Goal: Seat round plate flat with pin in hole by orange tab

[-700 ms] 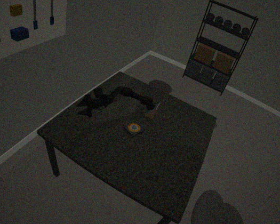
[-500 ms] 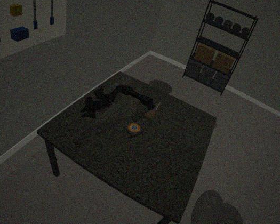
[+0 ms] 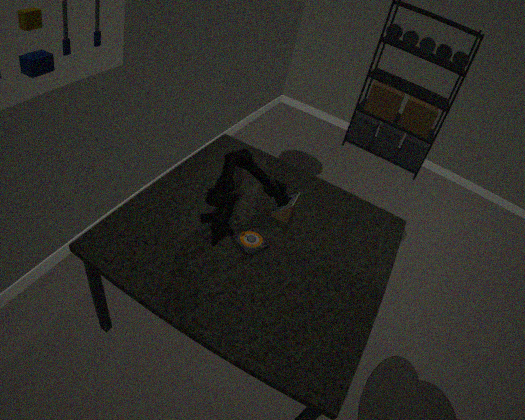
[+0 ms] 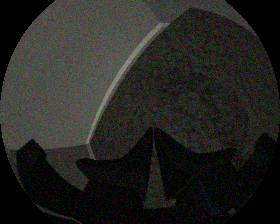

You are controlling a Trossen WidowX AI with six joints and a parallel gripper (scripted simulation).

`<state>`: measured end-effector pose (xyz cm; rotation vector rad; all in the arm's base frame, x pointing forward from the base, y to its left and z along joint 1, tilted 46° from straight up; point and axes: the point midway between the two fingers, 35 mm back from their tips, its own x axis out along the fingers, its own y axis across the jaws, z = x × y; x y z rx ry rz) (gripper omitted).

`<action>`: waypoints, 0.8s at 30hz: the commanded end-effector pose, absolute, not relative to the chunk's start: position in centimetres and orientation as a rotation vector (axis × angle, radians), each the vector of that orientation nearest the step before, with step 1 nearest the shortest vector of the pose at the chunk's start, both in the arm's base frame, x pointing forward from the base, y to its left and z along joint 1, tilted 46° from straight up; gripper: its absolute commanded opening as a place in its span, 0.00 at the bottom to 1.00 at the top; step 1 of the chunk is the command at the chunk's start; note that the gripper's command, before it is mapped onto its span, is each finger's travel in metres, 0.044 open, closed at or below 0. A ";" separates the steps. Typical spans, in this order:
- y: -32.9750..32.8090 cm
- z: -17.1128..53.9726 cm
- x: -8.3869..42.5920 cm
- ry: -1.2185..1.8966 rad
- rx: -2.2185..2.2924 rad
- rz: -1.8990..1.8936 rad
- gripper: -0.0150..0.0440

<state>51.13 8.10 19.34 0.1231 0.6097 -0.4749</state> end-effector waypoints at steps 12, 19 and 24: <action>2.9 10.6 28.4 1.317 -0.613 -0.544 0.25; 2.3 10.7 27.3 1.353 -0.663 -0.545 0.25; 1.2 9.6 27.6 1.353 -0.662 -0.544 0.25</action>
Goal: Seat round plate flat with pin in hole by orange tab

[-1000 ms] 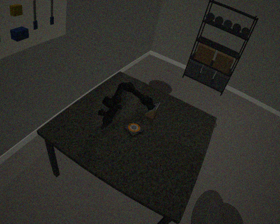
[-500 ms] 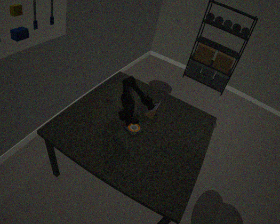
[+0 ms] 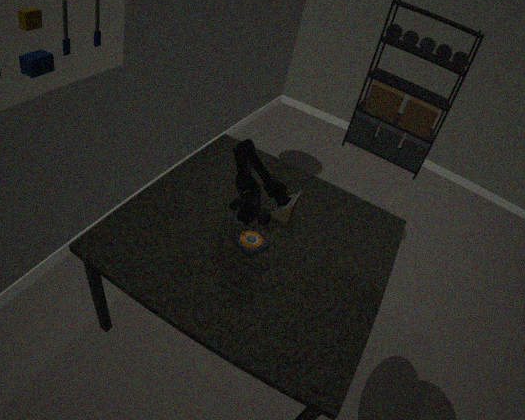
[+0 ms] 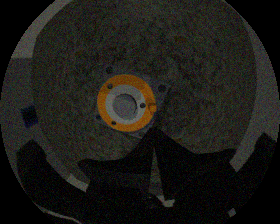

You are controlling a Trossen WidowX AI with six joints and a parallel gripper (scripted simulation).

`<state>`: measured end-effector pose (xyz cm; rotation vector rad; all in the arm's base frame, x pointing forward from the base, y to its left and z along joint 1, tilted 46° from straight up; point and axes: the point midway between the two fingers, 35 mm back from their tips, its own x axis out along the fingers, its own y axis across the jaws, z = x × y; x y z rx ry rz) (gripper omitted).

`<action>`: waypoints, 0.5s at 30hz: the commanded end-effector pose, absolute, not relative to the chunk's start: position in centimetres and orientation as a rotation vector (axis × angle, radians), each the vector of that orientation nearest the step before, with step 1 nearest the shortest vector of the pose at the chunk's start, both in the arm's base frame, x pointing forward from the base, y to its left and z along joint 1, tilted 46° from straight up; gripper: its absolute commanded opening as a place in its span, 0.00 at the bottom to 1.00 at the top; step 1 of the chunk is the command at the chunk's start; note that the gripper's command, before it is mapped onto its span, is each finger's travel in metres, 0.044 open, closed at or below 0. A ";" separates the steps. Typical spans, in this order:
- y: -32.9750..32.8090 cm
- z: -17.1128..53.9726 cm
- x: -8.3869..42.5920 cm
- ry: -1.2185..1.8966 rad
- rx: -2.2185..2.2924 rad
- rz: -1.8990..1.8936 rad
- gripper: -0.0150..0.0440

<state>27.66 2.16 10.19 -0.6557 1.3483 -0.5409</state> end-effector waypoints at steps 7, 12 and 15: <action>-1.1 7.5 28.1 1.352 -0.664 -0.546 0.25; -1.1 7.5 28.2 1.352 -0.664 -0.547 0.25; -1.1 7.5 28.4 1.351 -0.664 -0.547 0.25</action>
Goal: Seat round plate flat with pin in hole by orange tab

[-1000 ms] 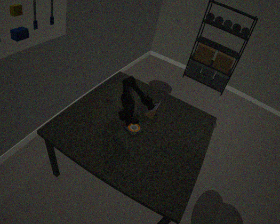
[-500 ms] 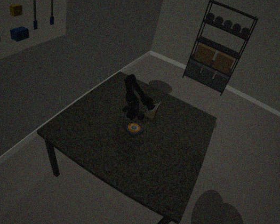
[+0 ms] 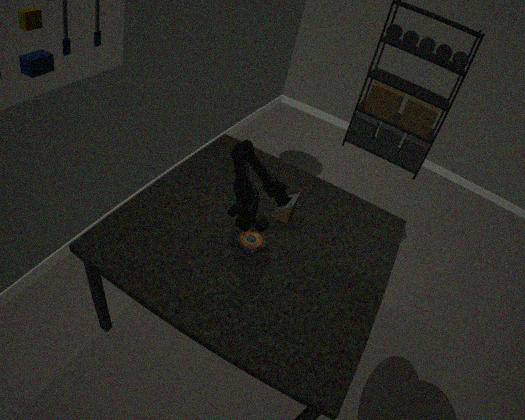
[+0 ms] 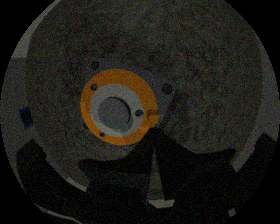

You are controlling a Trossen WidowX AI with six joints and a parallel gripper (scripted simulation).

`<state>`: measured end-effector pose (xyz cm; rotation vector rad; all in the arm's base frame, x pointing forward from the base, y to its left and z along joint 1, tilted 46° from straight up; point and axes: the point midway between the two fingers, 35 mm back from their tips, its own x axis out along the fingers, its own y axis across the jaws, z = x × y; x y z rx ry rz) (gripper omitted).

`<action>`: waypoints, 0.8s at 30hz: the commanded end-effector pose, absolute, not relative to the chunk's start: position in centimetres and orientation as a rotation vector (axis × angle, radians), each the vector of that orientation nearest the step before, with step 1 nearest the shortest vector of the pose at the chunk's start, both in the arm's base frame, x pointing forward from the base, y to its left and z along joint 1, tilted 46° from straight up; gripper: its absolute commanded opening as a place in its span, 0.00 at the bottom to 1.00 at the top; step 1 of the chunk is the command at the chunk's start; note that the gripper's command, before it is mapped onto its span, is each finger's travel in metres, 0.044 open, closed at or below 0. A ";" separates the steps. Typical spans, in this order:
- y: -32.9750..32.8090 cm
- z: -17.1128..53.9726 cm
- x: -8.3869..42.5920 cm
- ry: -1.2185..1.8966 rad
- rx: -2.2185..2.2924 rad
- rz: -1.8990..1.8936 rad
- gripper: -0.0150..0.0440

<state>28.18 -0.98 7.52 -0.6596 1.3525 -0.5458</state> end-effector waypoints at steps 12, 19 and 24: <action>-1.2 7.9 30.0 1.351 -0.664 -0.547 0.25; -1.1 8.0 30.8 1.350 -0.663 -0.547 0.25; -0.9 8.0 31.4 1.350 -0.663 -0.547 0.25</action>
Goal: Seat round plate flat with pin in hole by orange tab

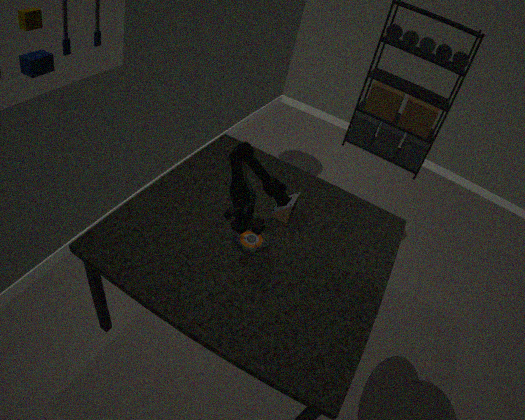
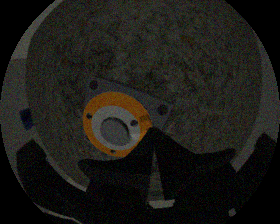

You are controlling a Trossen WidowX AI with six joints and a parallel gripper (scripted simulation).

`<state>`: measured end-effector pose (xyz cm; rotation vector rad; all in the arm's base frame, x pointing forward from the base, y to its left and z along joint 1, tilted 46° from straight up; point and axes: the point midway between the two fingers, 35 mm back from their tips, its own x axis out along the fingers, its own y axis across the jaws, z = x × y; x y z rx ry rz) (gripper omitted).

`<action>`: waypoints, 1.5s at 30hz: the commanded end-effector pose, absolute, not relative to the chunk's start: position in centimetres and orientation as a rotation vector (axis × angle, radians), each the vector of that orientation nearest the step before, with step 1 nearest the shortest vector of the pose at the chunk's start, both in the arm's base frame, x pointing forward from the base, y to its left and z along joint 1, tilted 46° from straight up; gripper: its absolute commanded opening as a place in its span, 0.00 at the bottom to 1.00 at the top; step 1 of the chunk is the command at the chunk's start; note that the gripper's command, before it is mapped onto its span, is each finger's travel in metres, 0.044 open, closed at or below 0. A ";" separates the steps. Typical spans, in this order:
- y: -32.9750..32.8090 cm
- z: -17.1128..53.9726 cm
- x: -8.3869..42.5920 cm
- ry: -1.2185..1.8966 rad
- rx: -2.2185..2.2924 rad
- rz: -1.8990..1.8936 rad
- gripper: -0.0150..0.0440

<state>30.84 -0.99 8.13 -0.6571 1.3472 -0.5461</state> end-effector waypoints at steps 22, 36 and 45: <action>0.3 7.2 33.7 1.349 -0.662 -0.547 0.25; 1.3 6.5 34.5 1.348 -0.661 -0.547 0.25; 1.9 6.0 34.8 1.348 -0.661 -0.546 0.25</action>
